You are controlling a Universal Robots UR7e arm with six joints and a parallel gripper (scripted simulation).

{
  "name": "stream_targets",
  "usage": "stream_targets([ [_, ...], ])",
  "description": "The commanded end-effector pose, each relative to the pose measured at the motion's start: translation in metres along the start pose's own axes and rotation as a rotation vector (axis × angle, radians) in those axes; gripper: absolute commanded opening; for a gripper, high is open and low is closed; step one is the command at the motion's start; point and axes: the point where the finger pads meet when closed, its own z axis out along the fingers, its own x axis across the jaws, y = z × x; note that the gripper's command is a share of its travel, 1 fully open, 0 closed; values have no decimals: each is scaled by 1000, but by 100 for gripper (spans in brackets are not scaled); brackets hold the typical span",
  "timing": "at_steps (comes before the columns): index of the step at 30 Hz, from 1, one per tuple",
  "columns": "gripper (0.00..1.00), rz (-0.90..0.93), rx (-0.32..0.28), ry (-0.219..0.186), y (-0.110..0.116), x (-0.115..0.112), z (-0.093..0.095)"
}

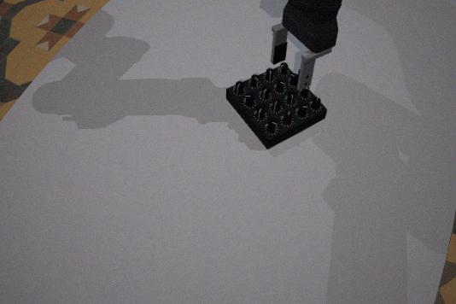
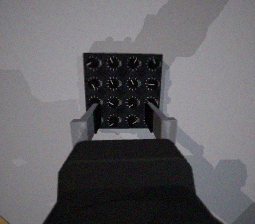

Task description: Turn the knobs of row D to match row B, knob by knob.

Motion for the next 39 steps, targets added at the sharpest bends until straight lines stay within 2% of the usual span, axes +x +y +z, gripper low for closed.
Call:
stream_targets([
  [1,100,0,1,-1,0,0,0],
  [20,100,0,1,-1,10,0,0],
  [39,100,0,1,-1,45,-1,0],
])
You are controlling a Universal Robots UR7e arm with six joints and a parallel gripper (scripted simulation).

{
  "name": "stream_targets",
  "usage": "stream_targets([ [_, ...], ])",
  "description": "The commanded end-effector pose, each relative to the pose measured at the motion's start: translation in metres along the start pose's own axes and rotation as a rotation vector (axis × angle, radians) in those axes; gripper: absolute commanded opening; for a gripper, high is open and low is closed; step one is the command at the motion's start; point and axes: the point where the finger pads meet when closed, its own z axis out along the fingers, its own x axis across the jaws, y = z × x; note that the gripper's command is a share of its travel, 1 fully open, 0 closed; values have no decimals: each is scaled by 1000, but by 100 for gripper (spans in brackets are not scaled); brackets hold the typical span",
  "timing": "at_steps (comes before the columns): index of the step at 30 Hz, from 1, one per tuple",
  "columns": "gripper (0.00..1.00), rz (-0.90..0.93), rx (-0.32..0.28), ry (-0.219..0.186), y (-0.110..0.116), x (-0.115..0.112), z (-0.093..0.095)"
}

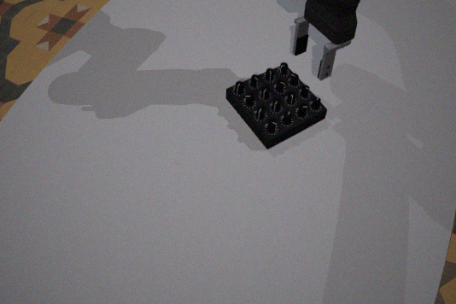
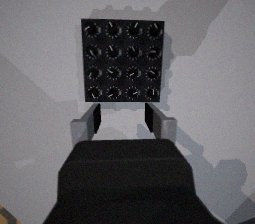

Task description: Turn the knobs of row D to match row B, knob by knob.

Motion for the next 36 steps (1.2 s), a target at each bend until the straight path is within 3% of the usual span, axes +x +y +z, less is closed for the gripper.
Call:
stream_targets([
  [1,100,0,3,-1,6,0,0],
  [36,100,0,3,-1,13,-1,0],
])
